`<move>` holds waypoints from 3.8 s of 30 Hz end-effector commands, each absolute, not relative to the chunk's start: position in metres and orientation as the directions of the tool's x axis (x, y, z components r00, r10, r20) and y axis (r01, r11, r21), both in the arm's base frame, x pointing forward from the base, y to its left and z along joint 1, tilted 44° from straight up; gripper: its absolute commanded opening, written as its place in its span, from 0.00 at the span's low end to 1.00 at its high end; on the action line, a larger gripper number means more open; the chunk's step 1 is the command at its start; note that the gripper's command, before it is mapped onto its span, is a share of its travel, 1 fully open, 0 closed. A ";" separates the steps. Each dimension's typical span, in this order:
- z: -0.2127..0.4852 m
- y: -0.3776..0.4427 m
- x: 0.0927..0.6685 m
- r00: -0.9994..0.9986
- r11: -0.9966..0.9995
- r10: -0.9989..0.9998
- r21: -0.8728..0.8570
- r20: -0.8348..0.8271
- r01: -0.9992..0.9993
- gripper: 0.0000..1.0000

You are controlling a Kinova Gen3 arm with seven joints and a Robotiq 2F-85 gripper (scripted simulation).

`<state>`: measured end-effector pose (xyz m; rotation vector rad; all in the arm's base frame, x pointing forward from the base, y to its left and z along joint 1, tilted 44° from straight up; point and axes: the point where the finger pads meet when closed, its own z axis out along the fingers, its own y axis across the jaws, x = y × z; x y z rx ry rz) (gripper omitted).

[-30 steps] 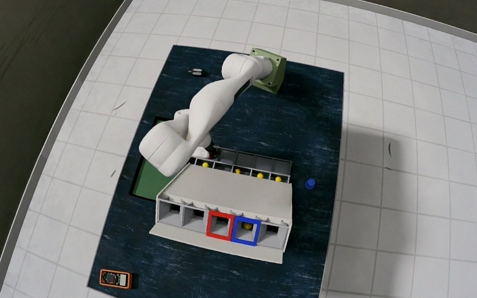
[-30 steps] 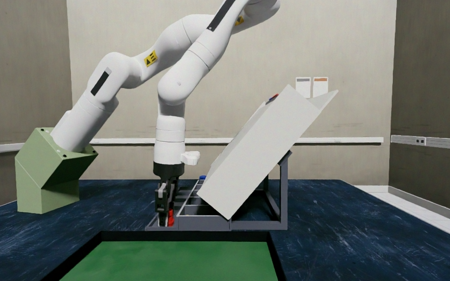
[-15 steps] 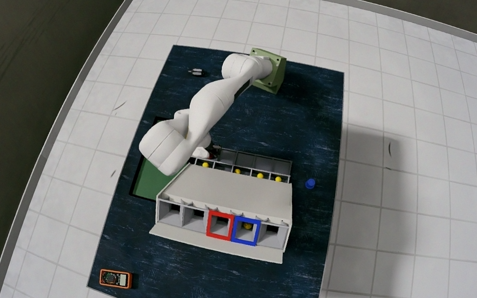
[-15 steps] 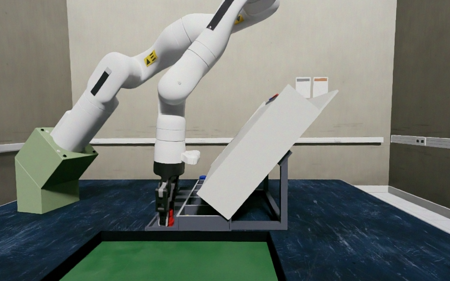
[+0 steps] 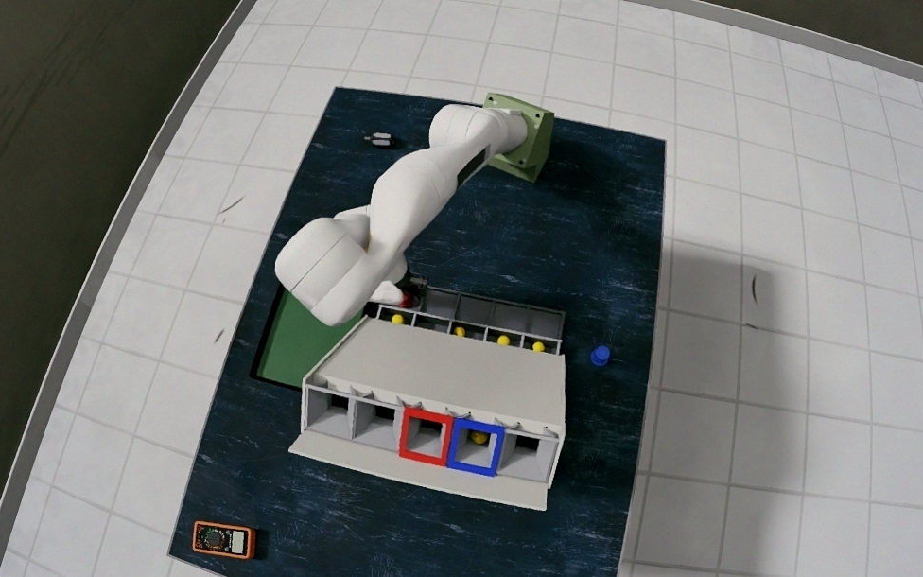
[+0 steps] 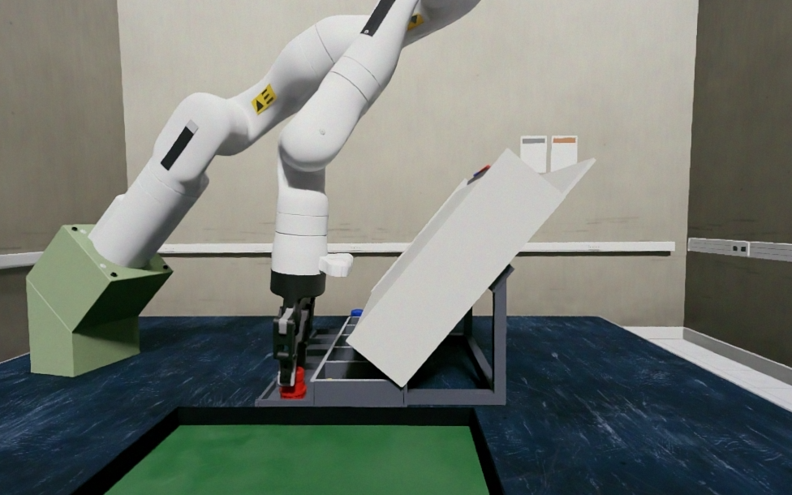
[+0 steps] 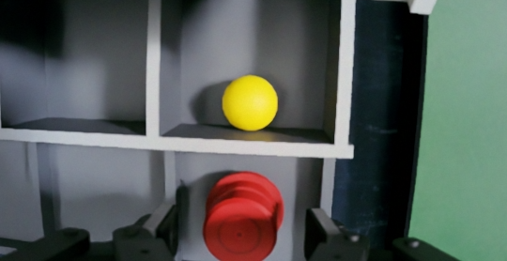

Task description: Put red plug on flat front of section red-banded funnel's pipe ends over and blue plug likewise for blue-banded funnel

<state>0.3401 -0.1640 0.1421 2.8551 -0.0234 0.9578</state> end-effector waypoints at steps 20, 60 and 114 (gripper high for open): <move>0.171 -0.156 0.313 0.736 -0.981 0.044 0.170 0.676 -0.097 0.65; 0.219 -0.143 0.268 0.737 -0.980 0.043 0.171 0.675 -0.098 0.65; 0.219 -0.144 0.268 0.737 -0.980 0.045 0.172 0.675 -0.098 0.65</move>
